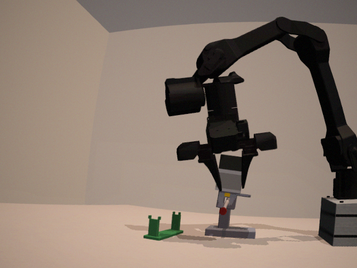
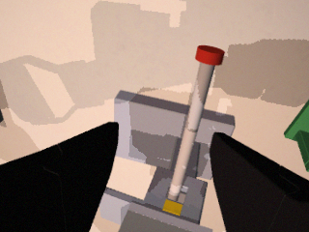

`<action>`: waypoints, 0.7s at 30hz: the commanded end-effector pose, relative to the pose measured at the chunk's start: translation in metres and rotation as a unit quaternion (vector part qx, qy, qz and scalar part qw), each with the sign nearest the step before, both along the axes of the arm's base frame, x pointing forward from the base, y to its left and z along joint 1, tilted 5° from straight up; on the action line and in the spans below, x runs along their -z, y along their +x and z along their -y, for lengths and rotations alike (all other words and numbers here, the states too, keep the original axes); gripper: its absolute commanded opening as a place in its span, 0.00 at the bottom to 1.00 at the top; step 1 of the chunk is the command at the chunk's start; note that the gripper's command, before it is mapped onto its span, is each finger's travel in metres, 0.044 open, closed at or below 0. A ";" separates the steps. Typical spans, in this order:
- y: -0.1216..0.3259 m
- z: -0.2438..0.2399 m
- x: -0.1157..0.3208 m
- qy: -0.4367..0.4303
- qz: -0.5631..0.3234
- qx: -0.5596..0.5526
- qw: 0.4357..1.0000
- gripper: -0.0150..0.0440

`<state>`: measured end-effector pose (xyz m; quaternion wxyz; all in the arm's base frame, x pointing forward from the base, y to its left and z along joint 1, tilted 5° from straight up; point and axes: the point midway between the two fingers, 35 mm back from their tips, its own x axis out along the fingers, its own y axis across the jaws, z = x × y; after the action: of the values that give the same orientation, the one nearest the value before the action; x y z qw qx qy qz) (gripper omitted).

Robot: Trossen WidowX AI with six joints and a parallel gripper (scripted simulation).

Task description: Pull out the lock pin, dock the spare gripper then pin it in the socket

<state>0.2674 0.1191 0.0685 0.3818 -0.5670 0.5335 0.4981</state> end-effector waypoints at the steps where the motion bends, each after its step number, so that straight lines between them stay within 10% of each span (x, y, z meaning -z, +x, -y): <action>1: -0.001 -0.006 -0.009 0.001 0.000 0.001 1.000 0.59; 9: -0.004 -0.016 -0.024 -0.002 -0.002 -0.004 1.000 0.59; 21: -0.003 -0.012 -0.017 -0.003 -0.002 -0.005 1.000 1.00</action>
<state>0.2641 0.1305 0.0857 0.3768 -0.5688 0.5346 0.4987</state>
